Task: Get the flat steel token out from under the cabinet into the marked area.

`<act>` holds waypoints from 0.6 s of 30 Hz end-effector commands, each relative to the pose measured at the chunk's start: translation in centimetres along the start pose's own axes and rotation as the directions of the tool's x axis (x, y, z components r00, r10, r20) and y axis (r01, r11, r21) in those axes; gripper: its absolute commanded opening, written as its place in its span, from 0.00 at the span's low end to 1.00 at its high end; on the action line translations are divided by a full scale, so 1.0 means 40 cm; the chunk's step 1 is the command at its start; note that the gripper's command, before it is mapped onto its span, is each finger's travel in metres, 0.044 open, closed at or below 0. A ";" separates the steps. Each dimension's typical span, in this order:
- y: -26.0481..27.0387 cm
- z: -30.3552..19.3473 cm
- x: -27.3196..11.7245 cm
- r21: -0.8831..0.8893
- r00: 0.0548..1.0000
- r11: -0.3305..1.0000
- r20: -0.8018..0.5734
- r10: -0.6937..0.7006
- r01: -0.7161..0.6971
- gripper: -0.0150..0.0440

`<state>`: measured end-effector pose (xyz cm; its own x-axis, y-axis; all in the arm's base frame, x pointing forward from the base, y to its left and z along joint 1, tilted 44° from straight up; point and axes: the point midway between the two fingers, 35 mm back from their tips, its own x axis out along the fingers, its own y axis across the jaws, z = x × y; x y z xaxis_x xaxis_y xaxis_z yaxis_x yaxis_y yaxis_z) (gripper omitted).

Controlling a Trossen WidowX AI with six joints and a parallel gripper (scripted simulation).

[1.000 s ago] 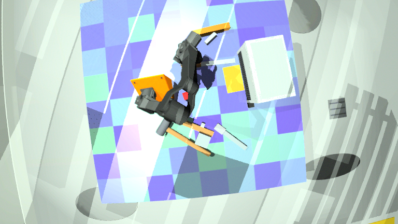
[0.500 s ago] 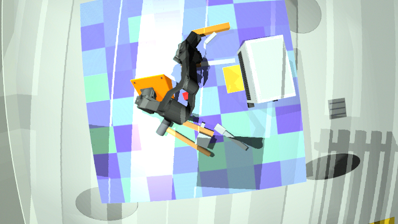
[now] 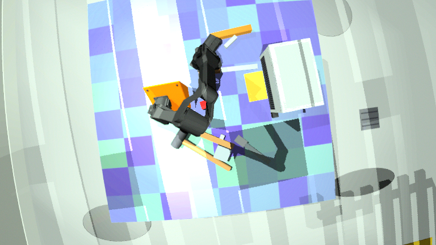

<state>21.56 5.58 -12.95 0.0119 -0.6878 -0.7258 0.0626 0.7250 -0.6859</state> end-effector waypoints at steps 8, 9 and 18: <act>-0.001 0.037 -0.001 0.036 1.000 0.999 0.004 -0.001 0.001 0.25; -0.002 0.041 -0.001 0.039 1.000 0.999 0.004 -0.001 0.001 0.25; -0.003 0.075 -0.001 0.051 1.000 0.999 0.005 -0.002 0.002 0.25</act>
<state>23.89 5.41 -12.75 0.0122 -0.6898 -0.7239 0.1055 0.7208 -0.6851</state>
